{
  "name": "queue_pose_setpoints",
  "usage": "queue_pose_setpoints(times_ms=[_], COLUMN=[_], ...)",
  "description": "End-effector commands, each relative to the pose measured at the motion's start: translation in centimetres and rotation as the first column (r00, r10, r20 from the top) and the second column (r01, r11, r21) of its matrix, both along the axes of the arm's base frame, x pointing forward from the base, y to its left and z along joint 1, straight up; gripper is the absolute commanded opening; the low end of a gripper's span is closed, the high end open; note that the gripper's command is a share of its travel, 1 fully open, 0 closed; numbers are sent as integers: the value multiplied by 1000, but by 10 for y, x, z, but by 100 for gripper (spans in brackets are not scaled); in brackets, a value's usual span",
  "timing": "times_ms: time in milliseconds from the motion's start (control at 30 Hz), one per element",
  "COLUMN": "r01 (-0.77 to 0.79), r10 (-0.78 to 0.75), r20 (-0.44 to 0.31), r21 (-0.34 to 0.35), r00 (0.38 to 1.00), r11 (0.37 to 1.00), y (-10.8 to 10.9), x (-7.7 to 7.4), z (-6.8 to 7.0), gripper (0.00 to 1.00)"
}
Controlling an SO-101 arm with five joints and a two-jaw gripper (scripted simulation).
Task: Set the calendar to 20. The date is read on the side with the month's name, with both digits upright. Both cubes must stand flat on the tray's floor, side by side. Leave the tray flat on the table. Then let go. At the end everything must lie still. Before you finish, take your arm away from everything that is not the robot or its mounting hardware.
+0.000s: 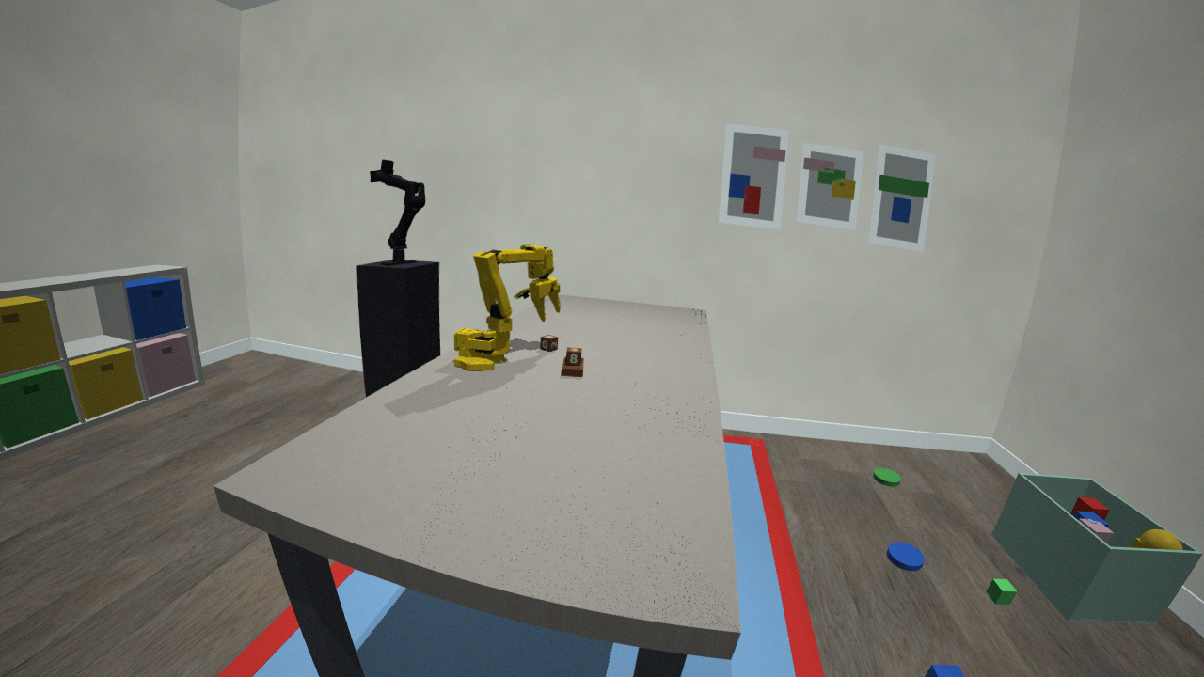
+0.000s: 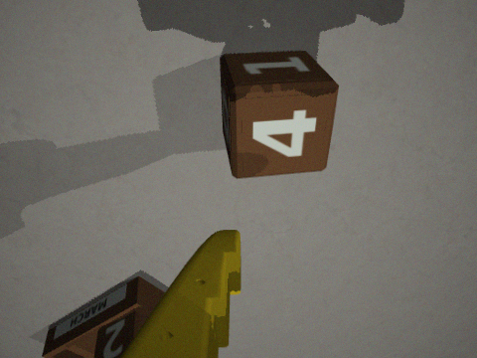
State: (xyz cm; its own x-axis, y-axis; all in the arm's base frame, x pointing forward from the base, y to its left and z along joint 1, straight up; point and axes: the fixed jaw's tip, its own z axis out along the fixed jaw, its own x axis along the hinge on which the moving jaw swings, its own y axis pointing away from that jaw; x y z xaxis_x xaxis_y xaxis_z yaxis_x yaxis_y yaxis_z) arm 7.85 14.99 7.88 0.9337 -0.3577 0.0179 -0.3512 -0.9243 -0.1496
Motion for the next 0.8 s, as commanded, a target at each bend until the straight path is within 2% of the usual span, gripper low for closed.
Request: queue_pose_setpoints(times_ms=[0, 133, 300, 333, 767], r01=[4, 3, 3, 24, 24], r10=[-5, -6, -7, -31, -31], r20=[-26, -44, -46, -60, -60], r21=[-49, -84, -88, -114, -114], r00=[1000, 999, 999, 998, 998], r11=[999, 996, 996, 993, 993], y=[-1, -3, -3, -6, -6], x=[2, 1, 1, 3, 3], z=[-9, -15, -15, -19, -19], gripper=[35, 35, 35, 35, 35])
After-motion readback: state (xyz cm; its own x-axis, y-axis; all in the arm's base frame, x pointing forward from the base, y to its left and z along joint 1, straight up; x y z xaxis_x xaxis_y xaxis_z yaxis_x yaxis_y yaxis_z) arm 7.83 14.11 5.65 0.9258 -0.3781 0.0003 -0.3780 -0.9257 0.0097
